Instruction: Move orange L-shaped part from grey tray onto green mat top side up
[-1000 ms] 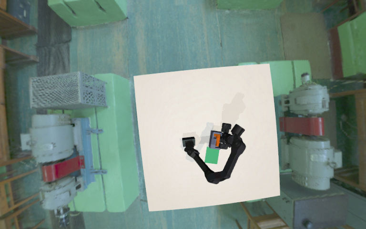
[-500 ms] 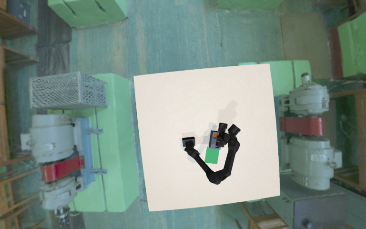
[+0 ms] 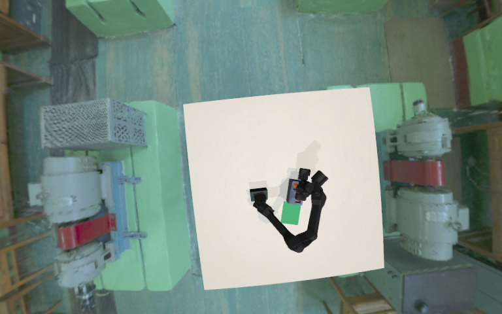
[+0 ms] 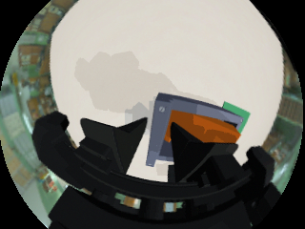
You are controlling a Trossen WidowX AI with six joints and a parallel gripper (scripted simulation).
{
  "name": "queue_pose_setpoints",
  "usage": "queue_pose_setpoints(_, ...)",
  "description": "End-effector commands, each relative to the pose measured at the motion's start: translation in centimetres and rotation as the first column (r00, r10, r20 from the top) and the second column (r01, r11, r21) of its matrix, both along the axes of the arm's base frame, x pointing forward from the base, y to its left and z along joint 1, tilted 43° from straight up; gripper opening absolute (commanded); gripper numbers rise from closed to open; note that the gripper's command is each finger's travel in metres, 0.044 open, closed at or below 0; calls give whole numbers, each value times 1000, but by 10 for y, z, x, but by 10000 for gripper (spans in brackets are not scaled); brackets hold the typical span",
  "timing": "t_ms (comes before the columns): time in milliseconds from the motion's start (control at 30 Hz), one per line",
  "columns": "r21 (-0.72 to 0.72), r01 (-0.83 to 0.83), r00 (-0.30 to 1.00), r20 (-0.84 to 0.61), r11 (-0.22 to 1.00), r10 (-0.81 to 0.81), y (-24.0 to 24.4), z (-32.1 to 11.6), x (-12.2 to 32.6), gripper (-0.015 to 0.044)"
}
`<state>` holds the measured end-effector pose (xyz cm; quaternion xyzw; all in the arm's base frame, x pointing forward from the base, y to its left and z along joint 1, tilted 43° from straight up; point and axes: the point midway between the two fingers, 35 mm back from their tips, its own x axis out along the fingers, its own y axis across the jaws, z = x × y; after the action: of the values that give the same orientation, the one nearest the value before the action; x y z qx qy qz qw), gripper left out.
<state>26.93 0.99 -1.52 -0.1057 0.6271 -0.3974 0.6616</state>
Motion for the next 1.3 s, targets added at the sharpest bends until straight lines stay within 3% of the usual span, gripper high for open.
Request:
queue_pose_setpoints(0, -6, -3, 1000, -8, 1000, 3, -5, -5, -2, 180)
queue_pose_setpoints(833, 0, -8, 1000, 2, 1000, 8, -4, -6, -1, 180)
queue_pose_setpoints(1267, -2, -3, 1000, -8, 1000, 3, 26, 14, 8, 180)
